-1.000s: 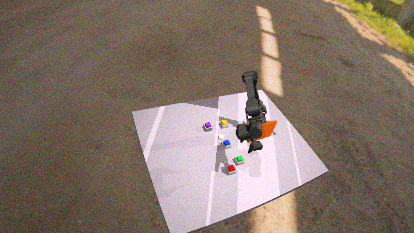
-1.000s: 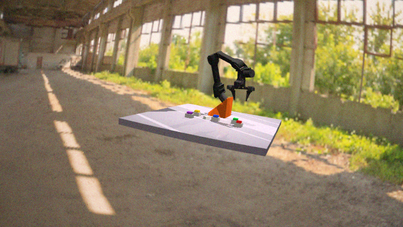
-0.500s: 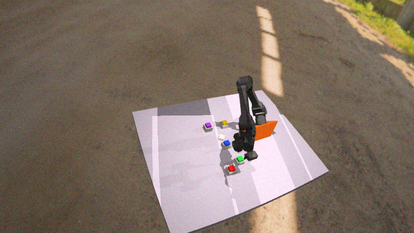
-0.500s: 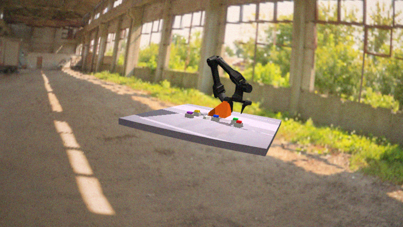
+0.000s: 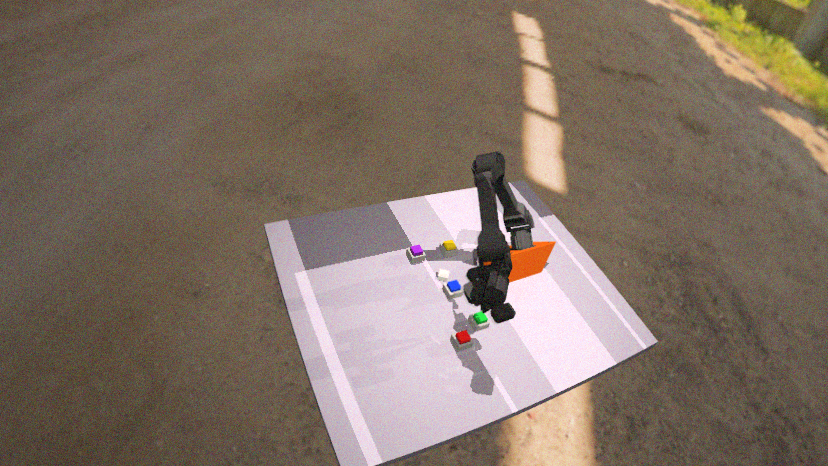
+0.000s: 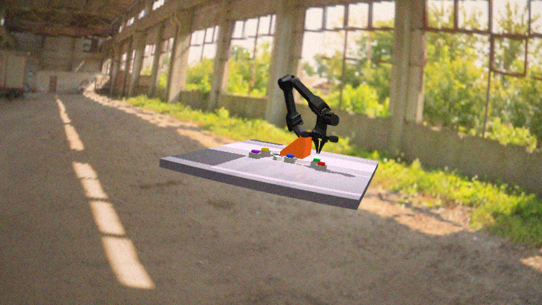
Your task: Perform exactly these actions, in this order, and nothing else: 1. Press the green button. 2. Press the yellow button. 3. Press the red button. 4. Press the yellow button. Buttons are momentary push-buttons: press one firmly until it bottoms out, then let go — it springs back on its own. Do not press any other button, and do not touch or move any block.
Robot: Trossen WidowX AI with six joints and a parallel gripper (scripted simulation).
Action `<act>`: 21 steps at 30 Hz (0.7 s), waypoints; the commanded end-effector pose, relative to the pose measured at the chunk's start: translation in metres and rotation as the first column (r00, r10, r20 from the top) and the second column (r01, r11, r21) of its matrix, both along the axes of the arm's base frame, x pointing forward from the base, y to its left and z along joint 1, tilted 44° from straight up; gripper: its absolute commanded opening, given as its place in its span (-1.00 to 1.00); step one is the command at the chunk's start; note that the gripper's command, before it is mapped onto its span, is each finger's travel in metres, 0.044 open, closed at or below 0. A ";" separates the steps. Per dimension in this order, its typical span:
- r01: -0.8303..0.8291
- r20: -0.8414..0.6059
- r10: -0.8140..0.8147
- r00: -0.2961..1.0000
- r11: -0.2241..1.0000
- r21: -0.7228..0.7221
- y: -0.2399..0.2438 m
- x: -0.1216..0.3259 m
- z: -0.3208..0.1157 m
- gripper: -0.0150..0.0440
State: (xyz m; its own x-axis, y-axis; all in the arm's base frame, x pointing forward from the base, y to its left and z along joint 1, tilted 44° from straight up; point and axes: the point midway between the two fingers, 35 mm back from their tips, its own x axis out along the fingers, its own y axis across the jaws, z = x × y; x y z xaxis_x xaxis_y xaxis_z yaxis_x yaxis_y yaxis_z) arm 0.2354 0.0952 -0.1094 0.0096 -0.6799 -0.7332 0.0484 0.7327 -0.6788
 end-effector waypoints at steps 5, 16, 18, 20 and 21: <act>-0.008 -0.004 0.008 1.000 1.000 -0.007 -0.006 0.000 -0.004 -0.42; -0.008 -0.003 0.008 1.000 1.000 -0.007 -0.018 0.000 -0.017 -0.42; -0.008 -0.003 0.008 1.000 1.000 -0.008 -0.020 0.000 -0.020 -0.42; -0.008 -0.003 0.008 1.000 1.000 -0.008 -0.023 0.000 -0.022 -0.42; -0.008 -0.003 0.008 1.000 1.000 -0.008 -0.024 0.000 -0.023 -0.42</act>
State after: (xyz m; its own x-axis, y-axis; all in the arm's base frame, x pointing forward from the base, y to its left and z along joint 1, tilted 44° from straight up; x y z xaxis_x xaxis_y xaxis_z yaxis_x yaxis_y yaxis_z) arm 0.2382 0.0781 -0.1285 0.0149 -0.6773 -0.7356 0.0527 0.7352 -0.6758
